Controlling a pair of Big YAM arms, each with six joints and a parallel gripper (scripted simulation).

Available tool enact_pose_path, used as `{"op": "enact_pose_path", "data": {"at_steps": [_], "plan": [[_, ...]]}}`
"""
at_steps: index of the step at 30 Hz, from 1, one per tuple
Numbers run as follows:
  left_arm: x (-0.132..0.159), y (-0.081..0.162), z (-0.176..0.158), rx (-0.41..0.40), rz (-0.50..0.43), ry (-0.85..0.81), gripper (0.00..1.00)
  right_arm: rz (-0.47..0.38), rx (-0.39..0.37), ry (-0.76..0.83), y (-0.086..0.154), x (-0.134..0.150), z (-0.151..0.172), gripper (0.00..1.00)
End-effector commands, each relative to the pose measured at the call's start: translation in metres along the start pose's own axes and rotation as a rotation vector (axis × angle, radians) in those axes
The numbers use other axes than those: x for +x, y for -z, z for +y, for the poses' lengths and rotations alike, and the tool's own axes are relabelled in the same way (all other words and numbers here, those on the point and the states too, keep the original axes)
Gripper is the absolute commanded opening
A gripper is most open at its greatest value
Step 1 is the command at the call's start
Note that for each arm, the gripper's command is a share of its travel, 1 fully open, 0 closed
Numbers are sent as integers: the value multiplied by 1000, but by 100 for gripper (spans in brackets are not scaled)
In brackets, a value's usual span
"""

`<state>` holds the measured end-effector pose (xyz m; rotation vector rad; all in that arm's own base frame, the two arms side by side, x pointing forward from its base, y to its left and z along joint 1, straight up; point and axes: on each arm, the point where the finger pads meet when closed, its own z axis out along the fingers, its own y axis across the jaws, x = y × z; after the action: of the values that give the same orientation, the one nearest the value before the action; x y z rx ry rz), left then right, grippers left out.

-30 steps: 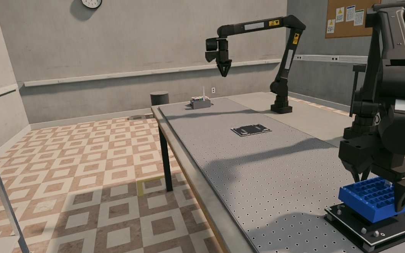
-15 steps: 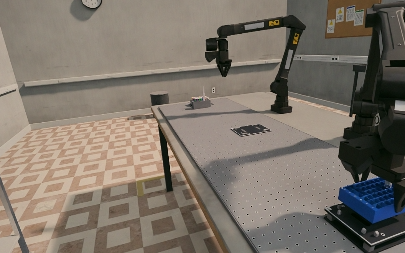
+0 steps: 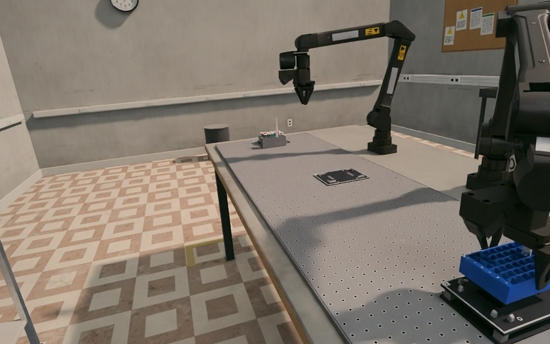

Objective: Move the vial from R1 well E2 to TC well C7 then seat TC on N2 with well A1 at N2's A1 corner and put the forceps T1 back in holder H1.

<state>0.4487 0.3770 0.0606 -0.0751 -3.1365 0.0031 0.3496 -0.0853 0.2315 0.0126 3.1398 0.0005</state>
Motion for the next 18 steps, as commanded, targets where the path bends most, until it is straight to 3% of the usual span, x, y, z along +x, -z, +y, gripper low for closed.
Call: {"op": "enact_pose_path", "data": {"at_steps": [1, 10, 18], "plan": [[-9, 22, 0, -32, -39, 1, 0, -33, 8, -7, 13, -8, -2, 24], [-13, 27, 4, -42, -51, 1, 0, -33, 8, -7, 13, -8, -2, 24], [-10, 17, 1, -31, -38, 2, 0, -33, 8, -7, 13, -8, -2, 24]]}}
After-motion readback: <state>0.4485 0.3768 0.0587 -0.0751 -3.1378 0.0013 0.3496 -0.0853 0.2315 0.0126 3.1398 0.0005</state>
